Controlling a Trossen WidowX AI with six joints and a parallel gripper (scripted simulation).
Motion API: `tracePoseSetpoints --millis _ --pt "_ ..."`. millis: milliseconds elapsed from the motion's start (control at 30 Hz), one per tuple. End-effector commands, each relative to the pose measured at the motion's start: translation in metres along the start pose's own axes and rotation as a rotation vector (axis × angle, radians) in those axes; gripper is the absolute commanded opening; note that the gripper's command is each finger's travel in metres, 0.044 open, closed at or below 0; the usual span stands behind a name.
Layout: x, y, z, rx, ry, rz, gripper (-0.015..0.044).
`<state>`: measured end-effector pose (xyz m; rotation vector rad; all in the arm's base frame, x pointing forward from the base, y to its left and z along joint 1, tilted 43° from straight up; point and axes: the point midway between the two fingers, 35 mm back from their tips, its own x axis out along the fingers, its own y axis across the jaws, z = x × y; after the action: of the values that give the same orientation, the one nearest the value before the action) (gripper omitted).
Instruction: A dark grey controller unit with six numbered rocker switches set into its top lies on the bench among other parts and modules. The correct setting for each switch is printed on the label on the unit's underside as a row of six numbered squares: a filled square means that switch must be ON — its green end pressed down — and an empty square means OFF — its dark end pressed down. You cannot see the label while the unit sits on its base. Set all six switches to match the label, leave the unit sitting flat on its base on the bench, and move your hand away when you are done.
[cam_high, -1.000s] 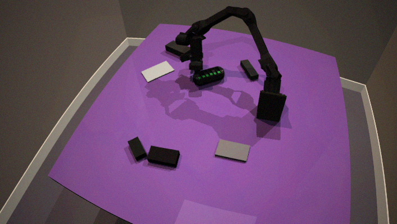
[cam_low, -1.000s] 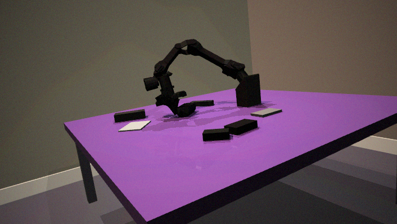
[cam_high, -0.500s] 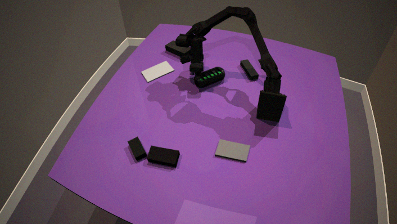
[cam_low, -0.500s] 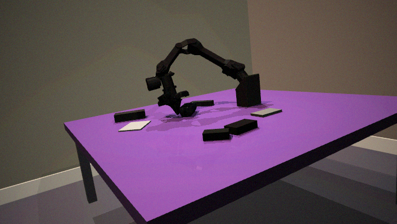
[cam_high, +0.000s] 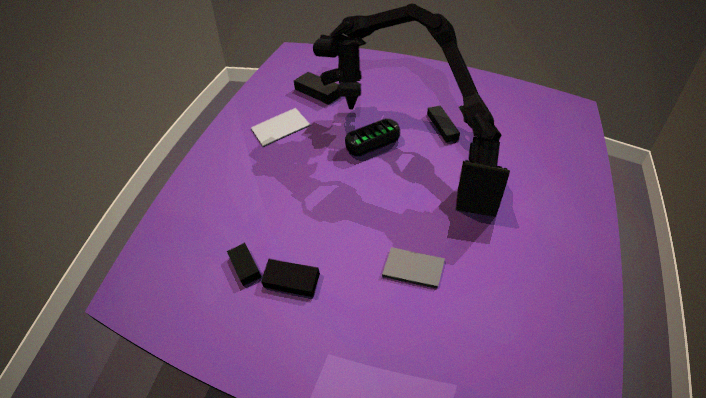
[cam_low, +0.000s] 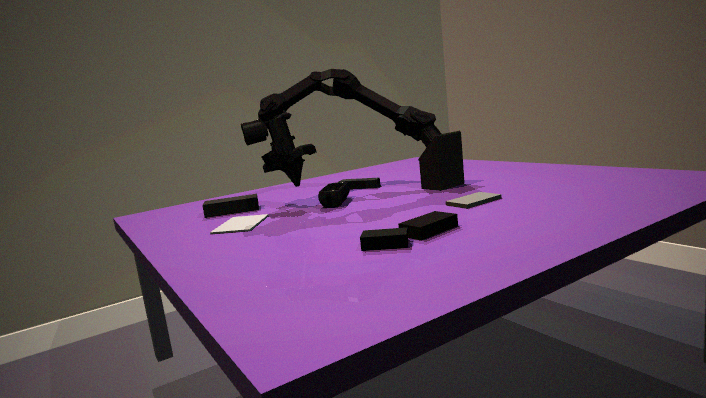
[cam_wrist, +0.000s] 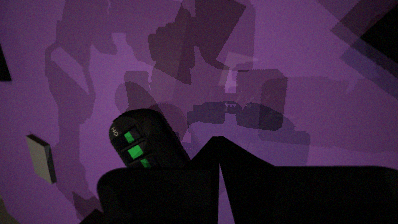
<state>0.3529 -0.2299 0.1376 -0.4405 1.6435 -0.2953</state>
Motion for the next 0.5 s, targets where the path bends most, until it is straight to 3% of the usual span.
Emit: tracePoseSetpoints --millis 0,467 --pt "-0.001 0.006 -0.005 -0.042 0.001 -0.028 0.0" --pt "0.005 0.052 -0.042 -0.265 -0.015 -0.239 0.0"
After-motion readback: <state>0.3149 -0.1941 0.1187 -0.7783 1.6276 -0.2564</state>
